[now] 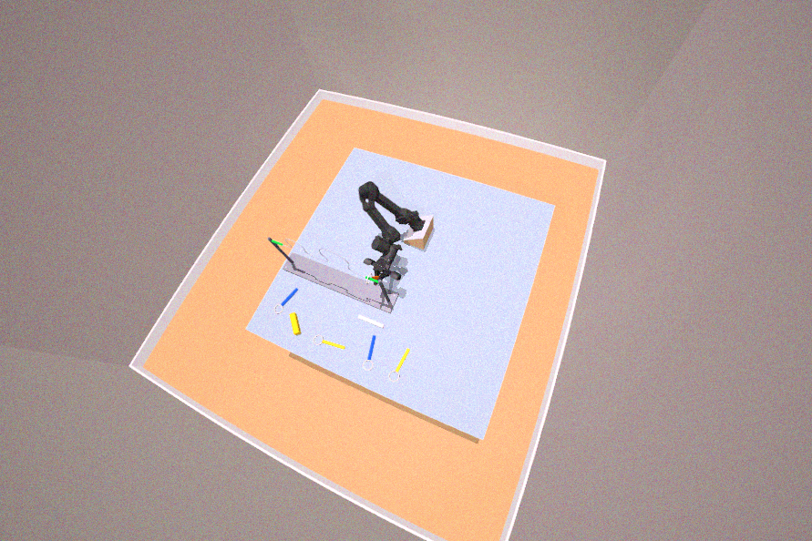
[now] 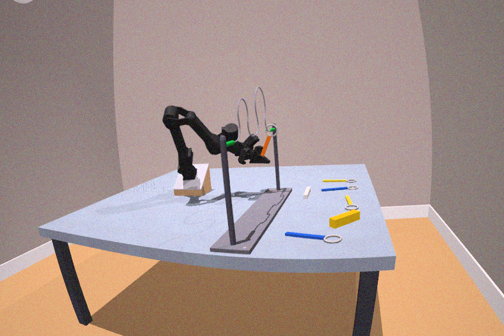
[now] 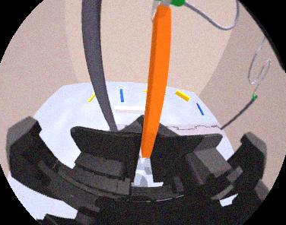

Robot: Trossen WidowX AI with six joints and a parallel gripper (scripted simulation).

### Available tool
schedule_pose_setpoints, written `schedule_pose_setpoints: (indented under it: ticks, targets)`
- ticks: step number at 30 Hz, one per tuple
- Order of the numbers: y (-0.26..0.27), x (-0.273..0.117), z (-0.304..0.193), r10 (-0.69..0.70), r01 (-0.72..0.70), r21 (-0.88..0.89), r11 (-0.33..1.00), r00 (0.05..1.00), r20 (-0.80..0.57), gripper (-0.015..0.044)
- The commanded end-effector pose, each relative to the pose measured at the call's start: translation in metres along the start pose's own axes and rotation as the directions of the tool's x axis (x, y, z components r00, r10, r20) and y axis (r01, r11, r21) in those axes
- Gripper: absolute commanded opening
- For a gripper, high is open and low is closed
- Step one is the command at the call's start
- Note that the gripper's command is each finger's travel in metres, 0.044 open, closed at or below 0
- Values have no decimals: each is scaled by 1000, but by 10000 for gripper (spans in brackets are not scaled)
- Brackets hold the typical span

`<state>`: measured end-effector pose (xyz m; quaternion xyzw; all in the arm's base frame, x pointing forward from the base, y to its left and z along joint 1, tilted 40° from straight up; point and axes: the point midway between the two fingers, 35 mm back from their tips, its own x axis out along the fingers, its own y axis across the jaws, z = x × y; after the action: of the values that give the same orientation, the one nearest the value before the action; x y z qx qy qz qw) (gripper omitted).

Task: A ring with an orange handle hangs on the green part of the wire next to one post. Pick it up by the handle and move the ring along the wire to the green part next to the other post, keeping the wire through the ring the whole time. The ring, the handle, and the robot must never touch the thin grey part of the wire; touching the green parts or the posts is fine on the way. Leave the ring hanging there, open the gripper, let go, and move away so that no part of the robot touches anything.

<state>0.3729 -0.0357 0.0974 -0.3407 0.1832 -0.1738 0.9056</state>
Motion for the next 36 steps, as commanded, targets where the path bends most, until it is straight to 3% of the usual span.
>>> schedule_pose_setpoints:
  ticks: [1, 28, 36]
  targets:
    - [0, 0, -1, -5, 5, 9, 1000, 1000, 2, -150]
    - [1, 5, -13, -5, 5, 8, 1000, 1000, 2, -150]
    - [1, 5, -13, -7, 7, 12, 1000, 1000, 0, 60]
